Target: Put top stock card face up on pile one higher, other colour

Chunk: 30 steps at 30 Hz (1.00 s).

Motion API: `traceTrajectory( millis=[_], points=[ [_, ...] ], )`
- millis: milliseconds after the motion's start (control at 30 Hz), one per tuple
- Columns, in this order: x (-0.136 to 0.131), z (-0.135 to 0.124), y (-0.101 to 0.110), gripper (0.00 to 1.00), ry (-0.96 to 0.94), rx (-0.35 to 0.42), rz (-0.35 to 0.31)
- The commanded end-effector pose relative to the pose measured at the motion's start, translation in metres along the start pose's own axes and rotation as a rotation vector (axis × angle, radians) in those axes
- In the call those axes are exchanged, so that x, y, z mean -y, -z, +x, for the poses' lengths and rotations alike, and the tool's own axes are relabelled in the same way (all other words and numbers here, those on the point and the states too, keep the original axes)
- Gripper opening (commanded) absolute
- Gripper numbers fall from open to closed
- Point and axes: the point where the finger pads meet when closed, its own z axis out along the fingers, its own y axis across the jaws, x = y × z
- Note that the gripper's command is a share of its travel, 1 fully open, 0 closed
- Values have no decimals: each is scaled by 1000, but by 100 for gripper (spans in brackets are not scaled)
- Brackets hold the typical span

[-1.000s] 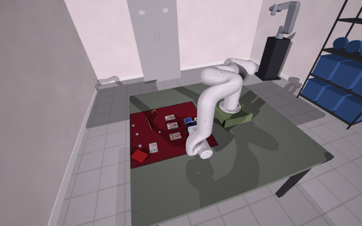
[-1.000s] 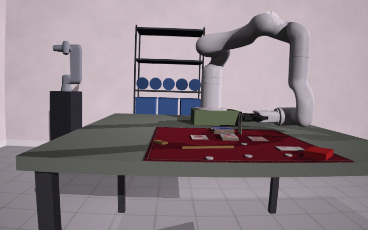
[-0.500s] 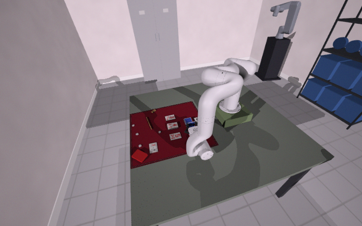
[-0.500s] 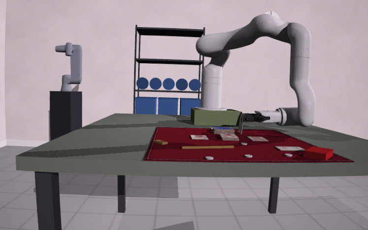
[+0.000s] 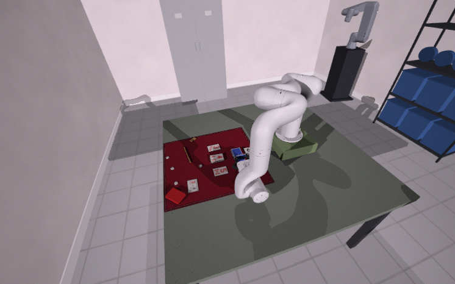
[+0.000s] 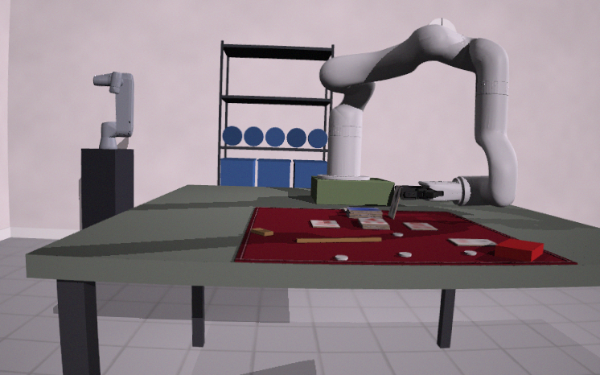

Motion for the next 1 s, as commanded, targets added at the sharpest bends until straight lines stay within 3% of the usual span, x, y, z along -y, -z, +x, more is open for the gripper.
traceTrajectory(
  millis=[0,967],
  points=[
    [0,0,1,73,-1,-1,0],
    [0,4,12,73,-1,-1,0]
  ],
)
